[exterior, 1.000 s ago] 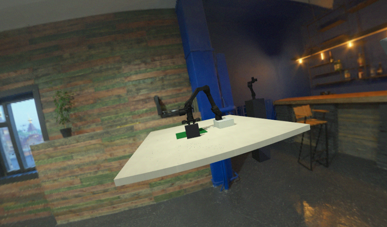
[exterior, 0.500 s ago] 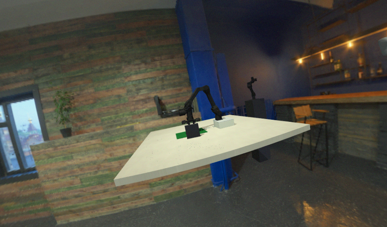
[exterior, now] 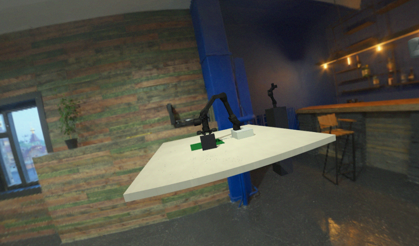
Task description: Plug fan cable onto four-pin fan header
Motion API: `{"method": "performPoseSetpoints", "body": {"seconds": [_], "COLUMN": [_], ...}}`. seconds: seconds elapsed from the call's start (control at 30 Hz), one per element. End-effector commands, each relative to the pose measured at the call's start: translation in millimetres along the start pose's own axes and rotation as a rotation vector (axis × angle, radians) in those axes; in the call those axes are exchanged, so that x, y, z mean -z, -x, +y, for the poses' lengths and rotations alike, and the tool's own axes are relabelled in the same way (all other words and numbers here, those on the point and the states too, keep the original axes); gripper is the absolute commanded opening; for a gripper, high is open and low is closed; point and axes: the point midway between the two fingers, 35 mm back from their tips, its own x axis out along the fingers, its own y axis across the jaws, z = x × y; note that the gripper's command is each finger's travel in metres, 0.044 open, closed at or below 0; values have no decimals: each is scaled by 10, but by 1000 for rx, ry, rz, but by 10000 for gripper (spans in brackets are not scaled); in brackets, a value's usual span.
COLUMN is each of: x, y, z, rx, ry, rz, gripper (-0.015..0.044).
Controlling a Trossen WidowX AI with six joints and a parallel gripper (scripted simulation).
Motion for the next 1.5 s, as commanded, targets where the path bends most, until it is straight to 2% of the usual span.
{"method": "performPoseSetpoints", "body": {"seconds": [0.0,1.47], "x": [-3,-4], "y": [-12,-210], "z": [-1,-2], "rx": [-1,0], "ry": [1,-4], "rz": [-2,-2], "gripper": [0,0]}}
